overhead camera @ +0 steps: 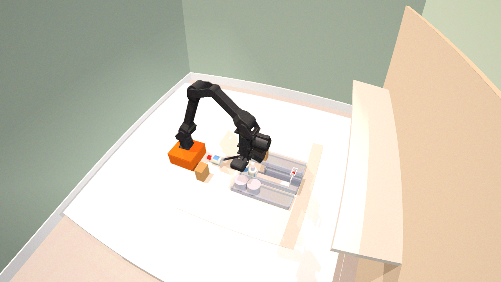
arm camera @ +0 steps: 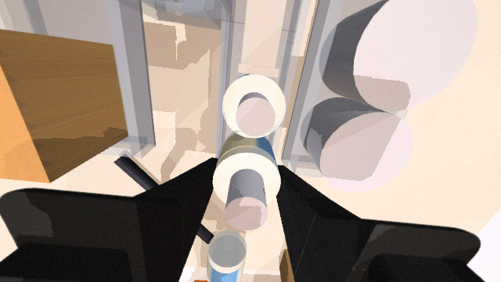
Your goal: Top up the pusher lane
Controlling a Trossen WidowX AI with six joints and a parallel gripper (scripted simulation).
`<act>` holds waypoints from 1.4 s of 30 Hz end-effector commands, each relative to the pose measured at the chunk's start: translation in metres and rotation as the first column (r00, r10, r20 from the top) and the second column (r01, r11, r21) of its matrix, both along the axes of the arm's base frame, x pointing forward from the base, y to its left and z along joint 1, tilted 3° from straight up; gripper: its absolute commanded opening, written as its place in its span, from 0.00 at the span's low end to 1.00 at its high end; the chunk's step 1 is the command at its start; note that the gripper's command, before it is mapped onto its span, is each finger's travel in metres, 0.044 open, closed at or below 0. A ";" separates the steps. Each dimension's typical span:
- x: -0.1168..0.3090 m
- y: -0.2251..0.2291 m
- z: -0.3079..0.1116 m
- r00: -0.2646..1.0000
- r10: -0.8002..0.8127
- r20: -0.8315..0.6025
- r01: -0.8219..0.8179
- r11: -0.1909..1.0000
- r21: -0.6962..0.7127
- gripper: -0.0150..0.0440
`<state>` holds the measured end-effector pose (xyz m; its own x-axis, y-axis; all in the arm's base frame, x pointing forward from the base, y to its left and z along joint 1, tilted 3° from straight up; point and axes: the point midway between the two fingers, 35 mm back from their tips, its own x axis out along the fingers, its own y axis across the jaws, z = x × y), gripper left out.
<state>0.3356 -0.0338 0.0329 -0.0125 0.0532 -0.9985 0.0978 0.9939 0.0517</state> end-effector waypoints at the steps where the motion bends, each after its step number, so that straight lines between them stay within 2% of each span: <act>1: 0.010 -0.001 0.004 0.999 -0.003 0.036 0.003 1.000 -0.002 0.25; 42: 0.014 -0.001 0.003 0.999 -0.003 0.037 0.003 1.000 -0.002 0.25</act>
